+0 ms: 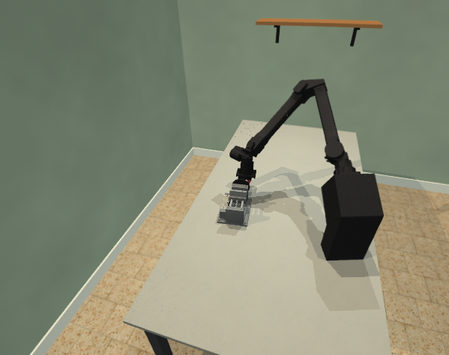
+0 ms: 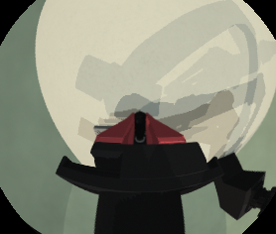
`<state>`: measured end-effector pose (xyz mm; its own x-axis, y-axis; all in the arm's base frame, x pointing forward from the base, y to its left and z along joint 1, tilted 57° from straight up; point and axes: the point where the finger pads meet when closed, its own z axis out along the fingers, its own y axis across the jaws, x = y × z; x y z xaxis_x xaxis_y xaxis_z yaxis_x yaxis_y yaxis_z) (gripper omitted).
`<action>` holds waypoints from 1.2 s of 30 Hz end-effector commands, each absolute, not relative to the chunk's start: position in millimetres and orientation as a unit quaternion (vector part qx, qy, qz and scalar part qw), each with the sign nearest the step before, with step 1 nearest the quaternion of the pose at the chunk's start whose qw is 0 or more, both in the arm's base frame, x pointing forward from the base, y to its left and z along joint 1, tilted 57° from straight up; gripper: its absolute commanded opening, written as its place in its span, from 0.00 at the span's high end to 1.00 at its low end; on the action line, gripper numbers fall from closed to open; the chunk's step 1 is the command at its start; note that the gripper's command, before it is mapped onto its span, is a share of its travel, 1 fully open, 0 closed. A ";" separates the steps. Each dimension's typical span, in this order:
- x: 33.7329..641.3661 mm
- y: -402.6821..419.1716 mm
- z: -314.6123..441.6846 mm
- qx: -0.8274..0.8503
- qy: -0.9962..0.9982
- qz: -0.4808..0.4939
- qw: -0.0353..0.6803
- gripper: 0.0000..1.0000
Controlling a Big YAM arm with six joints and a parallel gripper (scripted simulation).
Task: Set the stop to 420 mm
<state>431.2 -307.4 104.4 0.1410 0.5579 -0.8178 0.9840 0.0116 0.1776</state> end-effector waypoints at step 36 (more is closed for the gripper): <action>413.8 -265.9 130.5 0.645 0.595 -0.272 0.395 0.94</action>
<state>414.5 -280.5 119.7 0.1380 0.5550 -0.8203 0.9849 0.0107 0.1729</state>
